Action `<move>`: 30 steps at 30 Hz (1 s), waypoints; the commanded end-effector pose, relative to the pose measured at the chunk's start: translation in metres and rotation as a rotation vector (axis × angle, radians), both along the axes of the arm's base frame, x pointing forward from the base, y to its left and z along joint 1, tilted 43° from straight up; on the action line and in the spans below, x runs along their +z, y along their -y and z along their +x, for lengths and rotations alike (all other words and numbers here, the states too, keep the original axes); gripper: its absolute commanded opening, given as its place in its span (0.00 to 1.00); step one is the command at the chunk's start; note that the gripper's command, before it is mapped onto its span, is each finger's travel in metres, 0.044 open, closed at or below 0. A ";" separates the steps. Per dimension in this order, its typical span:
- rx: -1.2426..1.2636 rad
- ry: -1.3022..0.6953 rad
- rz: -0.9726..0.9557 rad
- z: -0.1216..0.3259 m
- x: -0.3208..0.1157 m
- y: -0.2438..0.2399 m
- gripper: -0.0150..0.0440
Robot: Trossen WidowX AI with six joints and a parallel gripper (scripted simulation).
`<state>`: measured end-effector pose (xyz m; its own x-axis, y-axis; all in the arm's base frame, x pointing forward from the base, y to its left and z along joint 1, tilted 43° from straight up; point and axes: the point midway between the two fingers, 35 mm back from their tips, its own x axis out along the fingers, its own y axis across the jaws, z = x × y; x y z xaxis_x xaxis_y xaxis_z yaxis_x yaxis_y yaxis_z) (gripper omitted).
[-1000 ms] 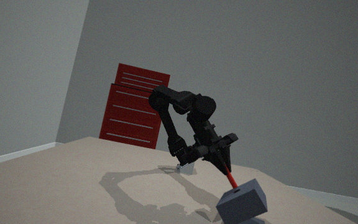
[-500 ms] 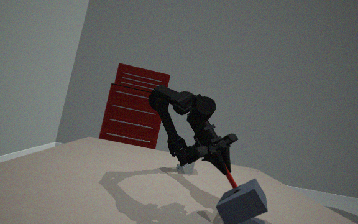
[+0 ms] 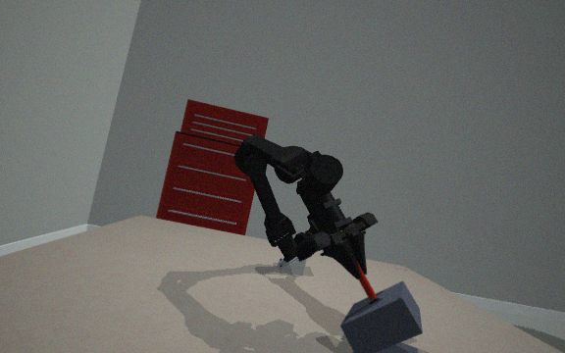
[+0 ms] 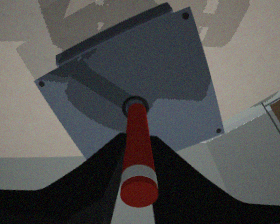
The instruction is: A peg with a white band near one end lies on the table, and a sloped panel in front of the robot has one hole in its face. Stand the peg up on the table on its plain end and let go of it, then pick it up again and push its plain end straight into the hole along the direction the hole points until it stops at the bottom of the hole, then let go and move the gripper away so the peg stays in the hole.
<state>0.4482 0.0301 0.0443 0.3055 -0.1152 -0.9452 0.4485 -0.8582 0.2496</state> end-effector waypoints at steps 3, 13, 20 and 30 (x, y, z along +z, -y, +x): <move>-0.003 -0.002 0.000 0.000 -0.004 0.001 0.25; -0.003 -0.002 0.000 0.003 -0.008 0.001 0.25; -0.003 -0.002 0.000 0.004 -0.011 0.001 0.25; -0.003 -0.001 0.000 0.006 -0.016 0.002 0.25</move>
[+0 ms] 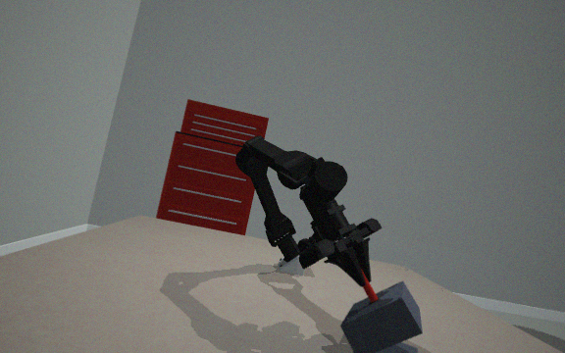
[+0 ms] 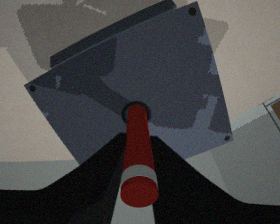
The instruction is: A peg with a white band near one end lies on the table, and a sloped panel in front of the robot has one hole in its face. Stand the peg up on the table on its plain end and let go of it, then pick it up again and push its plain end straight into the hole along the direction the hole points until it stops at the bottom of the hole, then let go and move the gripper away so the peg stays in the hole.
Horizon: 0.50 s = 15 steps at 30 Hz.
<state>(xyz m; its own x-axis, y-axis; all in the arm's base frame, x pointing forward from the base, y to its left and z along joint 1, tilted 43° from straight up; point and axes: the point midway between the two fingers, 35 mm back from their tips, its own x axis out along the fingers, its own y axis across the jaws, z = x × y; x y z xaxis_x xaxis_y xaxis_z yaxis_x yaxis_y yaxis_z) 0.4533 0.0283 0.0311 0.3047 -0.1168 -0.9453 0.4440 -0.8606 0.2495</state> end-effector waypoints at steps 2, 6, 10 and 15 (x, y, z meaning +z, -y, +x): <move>0.002 -0.001 0.000 0.001 -0.004 0.000 0.25; 0.002 -0.001 0.000 0.002 -0.006 0.000 0.25; 0.002 -0.001 0.000 0.003 -0.008 0.000 0.25; 0.002 -0.001 0.000 0.003 -0.011 0.001 0.25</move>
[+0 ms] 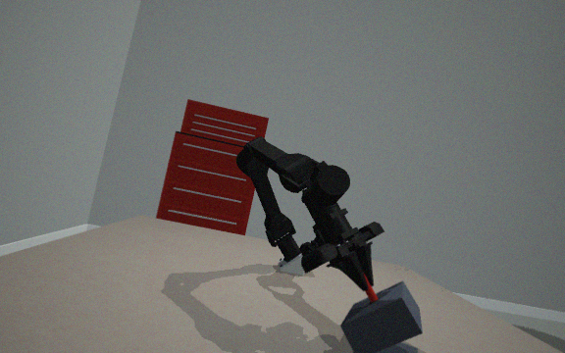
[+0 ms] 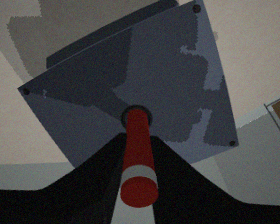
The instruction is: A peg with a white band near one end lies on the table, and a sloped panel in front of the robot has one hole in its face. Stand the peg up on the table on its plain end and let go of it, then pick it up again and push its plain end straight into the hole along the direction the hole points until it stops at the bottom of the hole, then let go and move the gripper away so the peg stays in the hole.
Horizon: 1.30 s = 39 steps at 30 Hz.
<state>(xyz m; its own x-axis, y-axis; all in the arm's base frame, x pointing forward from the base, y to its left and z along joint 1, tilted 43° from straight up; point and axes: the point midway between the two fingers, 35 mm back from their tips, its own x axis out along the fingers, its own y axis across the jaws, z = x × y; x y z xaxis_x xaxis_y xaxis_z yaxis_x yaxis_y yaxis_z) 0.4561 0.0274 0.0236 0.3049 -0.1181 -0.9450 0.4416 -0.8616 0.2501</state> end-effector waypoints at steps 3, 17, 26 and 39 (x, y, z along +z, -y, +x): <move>0.005 -0.001 0.000 0.001 -0.005 0.000 0.25; 0.000 0.002 -0.001 0.002 -0.006 0.001 0.25; 0.000 0.002 -0.001 0.002 -0.006 0.001 0.43; 0.001 0.000 0.000 0.001 0.000 0.000 1.00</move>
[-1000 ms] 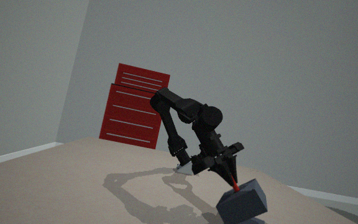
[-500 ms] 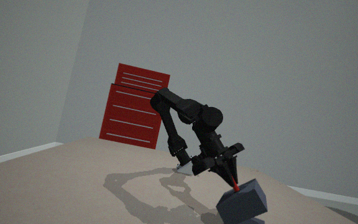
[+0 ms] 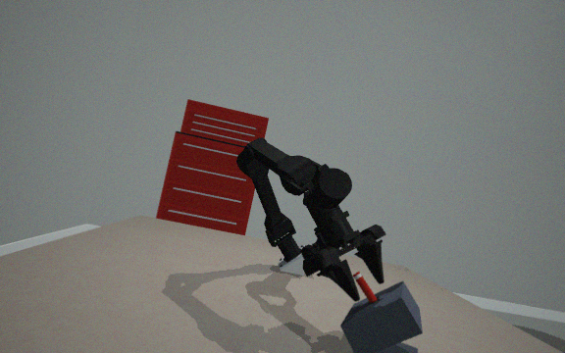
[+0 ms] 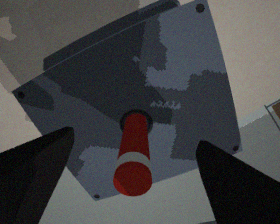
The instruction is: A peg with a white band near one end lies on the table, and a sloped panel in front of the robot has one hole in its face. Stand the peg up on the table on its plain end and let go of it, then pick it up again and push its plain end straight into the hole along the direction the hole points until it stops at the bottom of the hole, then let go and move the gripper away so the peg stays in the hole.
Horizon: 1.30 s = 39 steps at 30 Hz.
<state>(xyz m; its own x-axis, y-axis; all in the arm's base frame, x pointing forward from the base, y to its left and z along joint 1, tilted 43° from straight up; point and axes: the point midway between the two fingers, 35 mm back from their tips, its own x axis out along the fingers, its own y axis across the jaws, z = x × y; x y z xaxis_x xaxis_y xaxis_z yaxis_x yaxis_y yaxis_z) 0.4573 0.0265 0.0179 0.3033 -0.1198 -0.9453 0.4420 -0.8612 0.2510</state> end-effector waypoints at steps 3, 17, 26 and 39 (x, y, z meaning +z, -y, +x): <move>0.001 0.001 0.002 -0.002 0.012 -0.002 1.00; 0.005 -0.005 0.003 -0.011 0.044 -0.006 1.00; 0.008 -0.009 0.004 -0.019 0.065 -0.009 1.00; 0.010 -0.014 0.004 -0.030 0.085 -0.013 1.00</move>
